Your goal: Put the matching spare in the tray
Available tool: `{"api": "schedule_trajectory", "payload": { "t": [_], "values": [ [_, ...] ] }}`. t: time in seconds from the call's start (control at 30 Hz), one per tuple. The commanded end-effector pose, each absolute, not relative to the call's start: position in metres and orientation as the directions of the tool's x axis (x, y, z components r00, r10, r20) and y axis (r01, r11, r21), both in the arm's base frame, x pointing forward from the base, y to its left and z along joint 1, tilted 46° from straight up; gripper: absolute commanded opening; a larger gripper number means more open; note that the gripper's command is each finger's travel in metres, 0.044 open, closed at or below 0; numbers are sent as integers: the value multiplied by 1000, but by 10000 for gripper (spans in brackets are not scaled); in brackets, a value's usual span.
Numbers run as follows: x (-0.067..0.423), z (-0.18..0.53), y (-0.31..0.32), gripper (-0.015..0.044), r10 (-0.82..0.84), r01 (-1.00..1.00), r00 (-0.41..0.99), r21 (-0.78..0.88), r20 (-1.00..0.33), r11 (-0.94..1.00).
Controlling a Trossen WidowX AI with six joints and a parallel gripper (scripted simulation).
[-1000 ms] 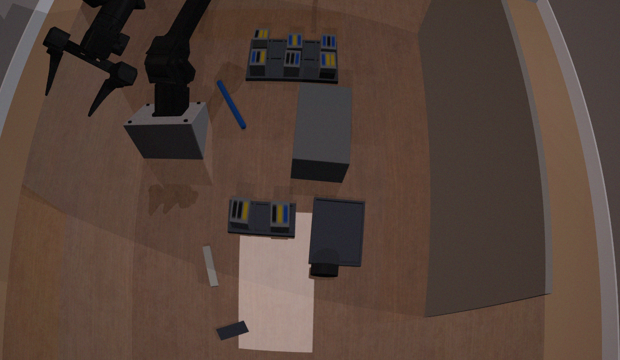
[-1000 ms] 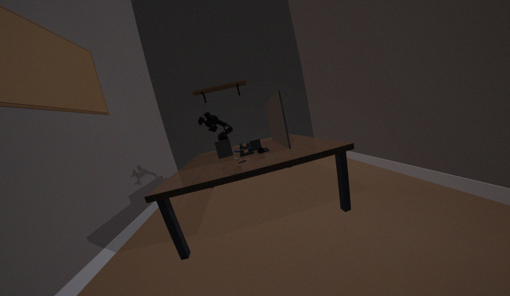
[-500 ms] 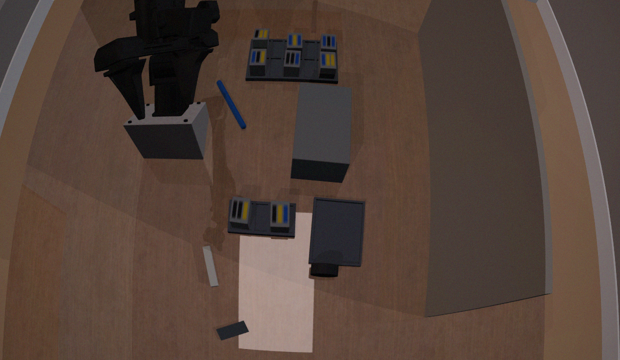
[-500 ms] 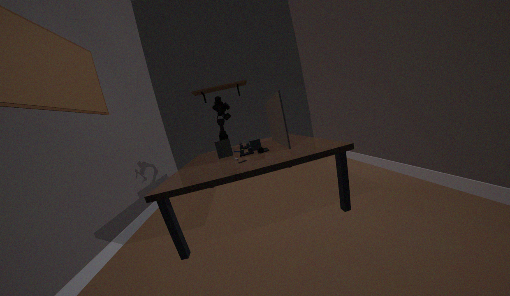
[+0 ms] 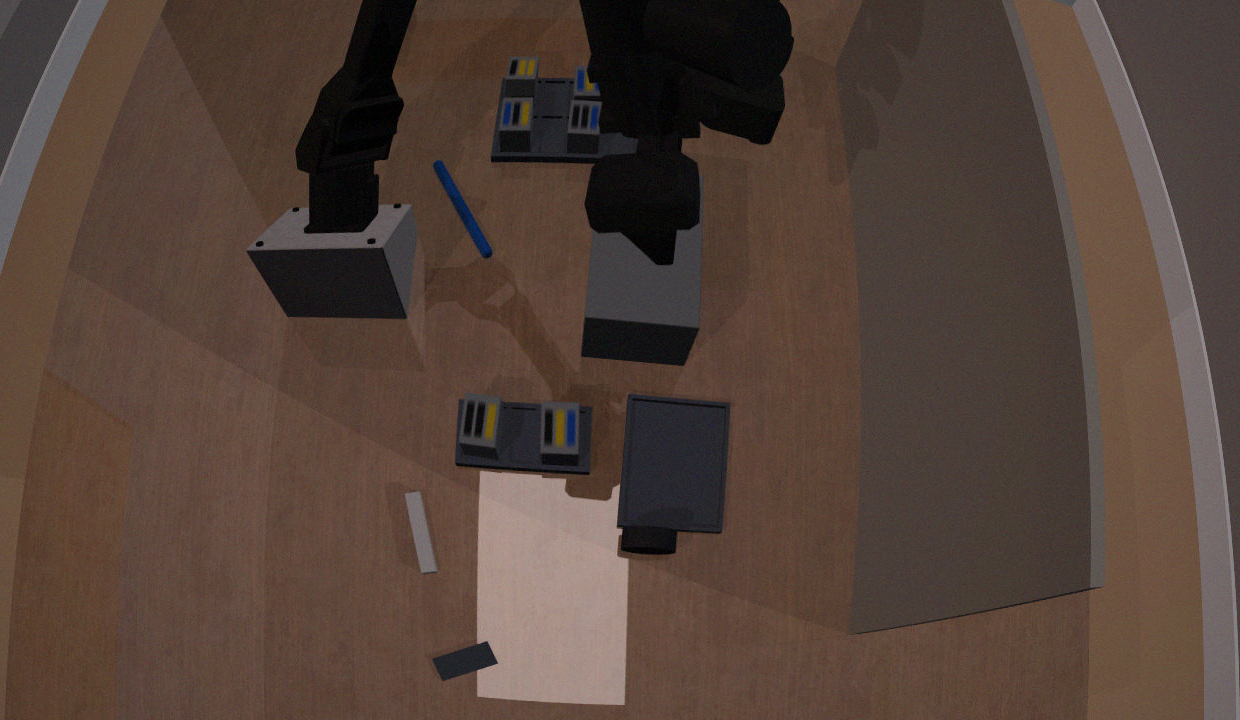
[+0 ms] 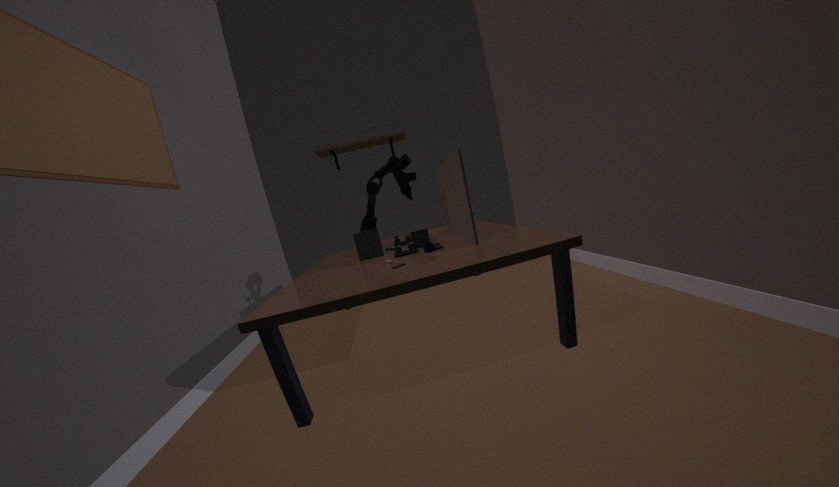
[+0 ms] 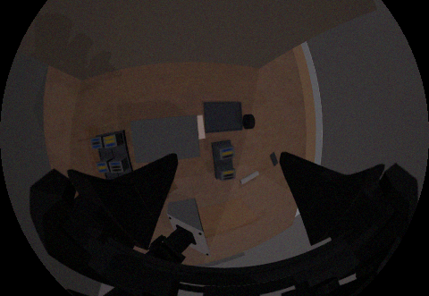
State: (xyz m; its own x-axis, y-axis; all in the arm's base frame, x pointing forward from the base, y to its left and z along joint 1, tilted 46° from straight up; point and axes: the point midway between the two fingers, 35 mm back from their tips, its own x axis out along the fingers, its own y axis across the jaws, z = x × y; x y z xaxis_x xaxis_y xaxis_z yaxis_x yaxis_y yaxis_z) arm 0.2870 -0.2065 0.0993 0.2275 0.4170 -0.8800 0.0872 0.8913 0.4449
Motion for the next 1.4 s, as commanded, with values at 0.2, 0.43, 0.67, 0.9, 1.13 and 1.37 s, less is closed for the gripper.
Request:
{"api": "schedule_trajectory", "payload": {
  "t": [0.2,0.43,0.67,0.9,1.13,1.37],
  "values": [
    [380,83,-96,440,700,46,33,700,-714,712],
    [381,82,-94,440,703,47,30,703,-711,709],
    [381,82,-94,440,703,47,30,703,-711,709],
    [379,97,-75,440,698,-80,28,695,-715,715],
    [344,158,14,440,689,-640,22,519,-724,566],
    [278,196,87,440,703,-967,12,169,-711,188]
  ]
}}
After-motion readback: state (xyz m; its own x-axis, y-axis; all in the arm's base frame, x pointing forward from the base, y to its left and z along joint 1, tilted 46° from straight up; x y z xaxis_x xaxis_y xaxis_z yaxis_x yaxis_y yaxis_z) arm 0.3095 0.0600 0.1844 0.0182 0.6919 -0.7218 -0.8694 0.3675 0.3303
